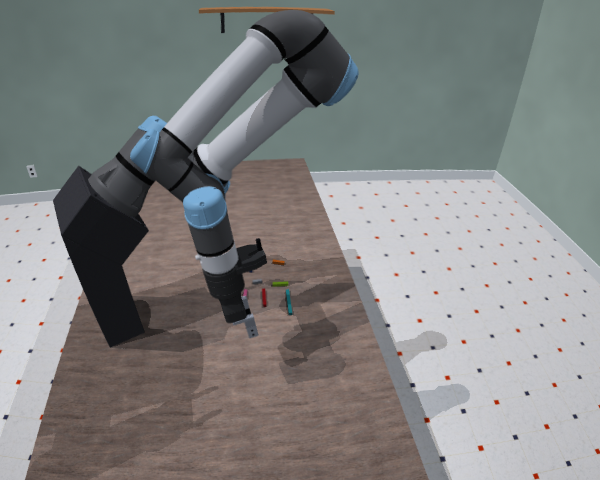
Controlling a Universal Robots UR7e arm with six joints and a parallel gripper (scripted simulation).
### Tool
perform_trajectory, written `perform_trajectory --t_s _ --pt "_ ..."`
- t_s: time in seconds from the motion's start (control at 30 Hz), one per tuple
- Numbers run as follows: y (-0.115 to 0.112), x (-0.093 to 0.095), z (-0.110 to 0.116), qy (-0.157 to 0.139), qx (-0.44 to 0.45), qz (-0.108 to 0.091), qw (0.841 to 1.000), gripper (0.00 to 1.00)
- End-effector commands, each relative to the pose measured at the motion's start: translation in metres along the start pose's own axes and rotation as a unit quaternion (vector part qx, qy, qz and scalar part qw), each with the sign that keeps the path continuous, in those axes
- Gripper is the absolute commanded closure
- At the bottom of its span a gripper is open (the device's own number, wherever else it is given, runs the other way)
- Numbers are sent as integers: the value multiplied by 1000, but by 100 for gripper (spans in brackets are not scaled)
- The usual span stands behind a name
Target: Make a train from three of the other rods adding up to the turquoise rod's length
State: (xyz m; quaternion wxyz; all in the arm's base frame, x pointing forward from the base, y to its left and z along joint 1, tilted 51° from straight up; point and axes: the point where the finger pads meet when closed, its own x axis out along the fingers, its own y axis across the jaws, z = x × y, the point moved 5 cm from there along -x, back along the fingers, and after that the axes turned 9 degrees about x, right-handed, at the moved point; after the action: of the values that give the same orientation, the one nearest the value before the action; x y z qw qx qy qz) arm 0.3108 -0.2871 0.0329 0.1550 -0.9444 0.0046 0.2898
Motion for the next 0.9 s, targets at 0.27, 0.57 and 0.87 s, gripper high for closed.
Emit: perform_trajectory --t_s 0.27,0.57,0.87 --pt "0 0 0 0 0 0 1000 0" --pt "0 0 0 0 0 0 1000 0" --pt "-7 5 -3 -8 -39 -3 999 0"
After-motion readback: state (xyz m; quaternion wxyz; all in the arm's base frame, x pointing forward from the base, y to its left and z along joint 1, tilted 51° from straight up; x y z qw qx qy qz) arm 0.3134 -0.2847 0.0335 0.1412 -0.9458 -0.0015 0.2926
